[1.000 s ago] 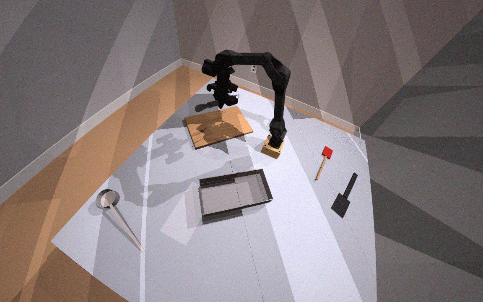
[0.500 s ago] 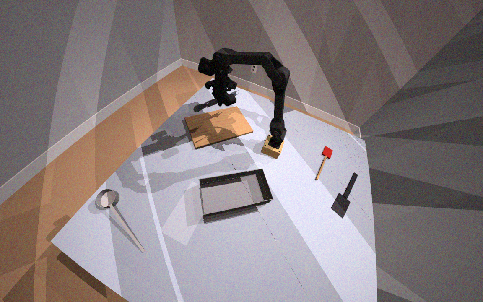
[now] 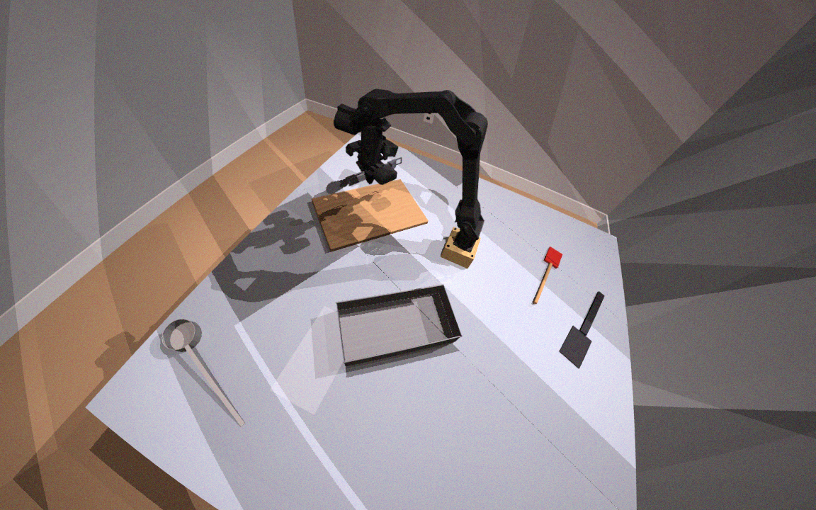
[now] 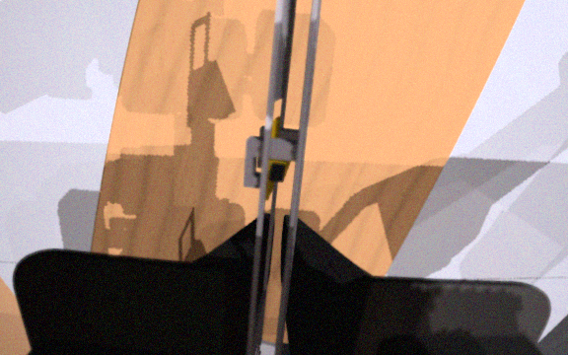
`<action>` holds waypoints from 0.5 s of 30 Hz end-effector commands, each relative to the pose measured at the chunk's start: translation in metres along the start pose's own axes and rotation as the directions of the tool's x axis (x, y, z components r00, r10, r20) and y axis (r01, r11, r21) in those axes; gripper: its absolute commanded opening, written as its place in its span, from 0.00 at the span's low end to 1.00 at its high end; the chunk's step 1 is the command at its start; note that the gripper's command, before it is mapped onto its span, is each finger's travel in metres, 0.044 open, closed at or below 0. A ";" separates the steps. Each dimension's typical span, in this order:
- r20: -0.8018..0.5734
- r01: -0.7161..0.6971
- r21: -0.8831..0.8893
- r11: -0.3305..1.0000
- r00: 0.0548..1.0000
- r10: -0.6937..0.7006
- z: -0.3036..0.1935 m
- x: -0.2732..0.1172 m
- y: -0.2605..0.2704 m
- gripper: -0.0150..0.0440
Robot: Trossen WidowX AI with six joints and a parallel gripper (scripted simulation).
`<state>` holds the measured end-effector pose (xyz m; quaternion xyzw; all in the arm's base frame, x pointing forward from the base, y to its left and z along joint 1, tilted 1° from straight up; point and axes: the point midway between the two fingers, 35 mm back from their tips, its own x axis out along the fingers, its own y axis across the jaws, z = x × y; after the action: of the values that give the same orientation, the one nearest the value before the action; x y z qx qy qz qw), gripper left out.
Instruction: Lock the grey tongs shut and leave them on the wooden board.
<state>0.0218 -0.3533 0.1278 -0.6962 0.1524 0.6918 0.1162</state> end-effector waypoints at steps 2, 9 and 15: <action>0.002 -0.002 0.005 1.000 1.000 0.002 0.000 0.008 0.001 0.00; 0.002 -0.001 0.005 1.000 1.000 0.001 0.000 0.019 0.002 0.00; 0.002 -0.001 0.006 1.000 1.000 0.001 0.000 0.029 0.002 0.00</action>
<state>0.0218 -0.3571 0.1032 -0.6962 0.1530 0.6917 0.1162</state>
